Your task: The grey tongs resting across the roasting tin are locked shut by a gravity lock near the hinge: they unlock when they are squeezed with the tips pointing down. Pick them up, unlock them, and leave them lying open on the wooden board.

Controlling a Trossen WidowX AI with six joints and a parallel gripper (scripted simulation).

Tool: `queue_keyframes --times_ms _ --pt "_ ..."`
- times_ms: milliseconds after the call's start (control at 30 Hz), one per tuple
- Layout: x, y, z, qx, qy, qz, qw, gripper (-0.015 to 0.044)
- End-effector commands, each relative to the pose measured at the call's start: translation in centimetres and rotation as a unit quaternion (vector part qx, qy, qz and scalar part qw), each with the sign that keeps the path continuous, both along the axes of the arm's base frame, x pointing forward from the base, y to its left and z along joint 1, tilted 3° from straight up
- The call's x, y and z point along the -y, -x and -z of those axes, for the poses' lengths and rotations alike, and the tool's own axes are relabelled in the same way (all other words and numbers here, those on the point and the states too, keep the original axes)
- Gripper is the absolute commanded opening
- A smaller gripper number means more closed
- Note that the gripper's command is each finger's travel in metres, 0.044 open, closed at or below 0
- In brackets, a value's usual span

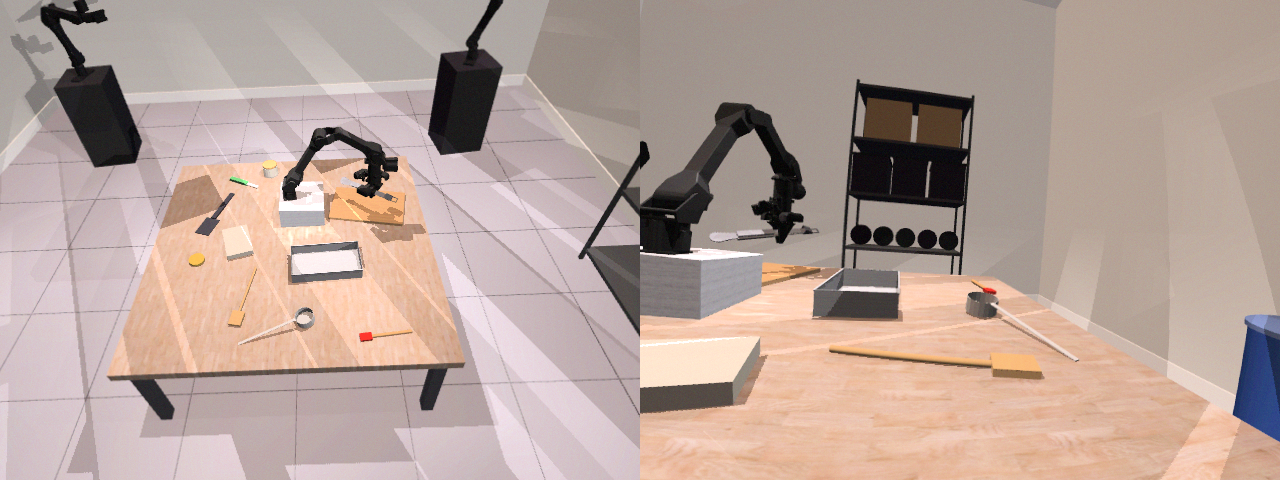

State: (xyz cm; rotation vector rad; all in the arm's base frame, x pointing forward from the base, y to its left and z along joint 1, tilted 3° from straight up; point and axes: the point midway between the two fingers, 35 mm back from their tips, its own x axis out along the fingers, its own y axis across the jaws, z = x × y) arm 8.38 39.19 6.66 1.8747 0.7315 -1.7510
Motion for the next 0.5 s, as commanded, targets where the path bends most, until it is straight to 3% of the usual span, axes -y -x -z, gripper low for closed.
queue_keyframes --times_ms 0,467 --pt "-0.2 0.0 0.3 -0.001 -0.005 0.0 1.0 -0.015" --pt "-0.3 -0.1 2.6 -0.001 -0.005 0.0 1.0 -0.015"
